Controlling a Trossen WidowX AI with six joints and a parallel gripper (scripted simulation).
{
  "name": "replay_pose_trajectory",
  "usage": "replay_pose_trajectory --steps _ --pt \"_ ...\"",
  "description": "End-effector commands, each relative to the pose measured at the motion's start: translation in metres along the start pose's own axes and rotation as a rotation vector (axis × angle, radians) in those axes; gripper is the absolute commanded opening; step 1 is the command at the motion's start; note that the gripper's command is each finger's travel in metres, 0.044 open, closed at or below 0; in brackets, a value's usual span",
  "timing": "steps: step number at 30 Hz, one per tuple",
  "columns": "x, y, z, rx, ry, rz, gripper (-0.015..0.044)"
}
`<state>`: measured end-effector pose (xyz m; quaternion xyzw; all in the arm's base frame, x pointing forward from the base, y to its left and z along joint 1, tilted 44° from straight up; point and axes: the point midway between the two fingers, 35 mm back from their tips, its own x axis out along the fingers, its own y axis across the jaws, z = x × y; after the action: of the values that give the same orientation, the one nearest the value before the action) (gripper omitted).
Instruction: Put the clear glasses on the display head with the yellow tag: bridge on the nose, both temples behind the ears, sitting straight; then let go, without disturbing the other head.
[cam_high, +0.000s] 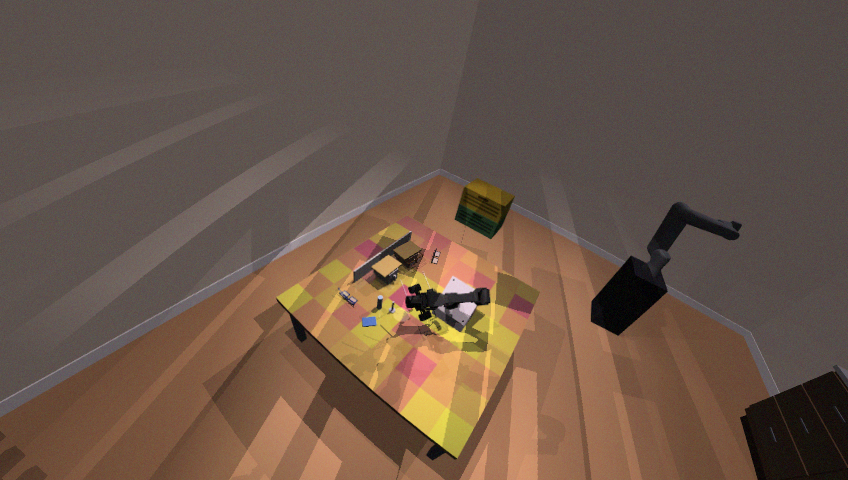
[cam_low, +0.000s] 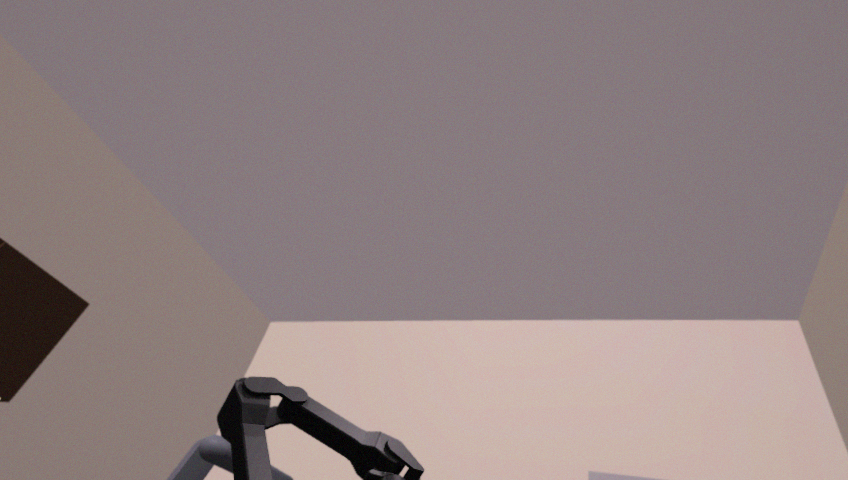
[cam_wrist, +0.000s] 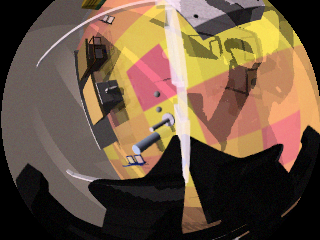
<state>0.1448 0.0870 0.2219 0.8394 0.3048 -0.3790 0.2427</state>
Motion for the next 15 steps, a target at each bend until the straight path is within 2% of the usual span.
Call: replay_pose_trajectory --steps 1,15 --pt "0.012 0.003 0.0 -0.041 -0.044 -0.028 0.0" --pt "0.059 0.022 0.006 -0.2 -0.157 -0.189 0.0"
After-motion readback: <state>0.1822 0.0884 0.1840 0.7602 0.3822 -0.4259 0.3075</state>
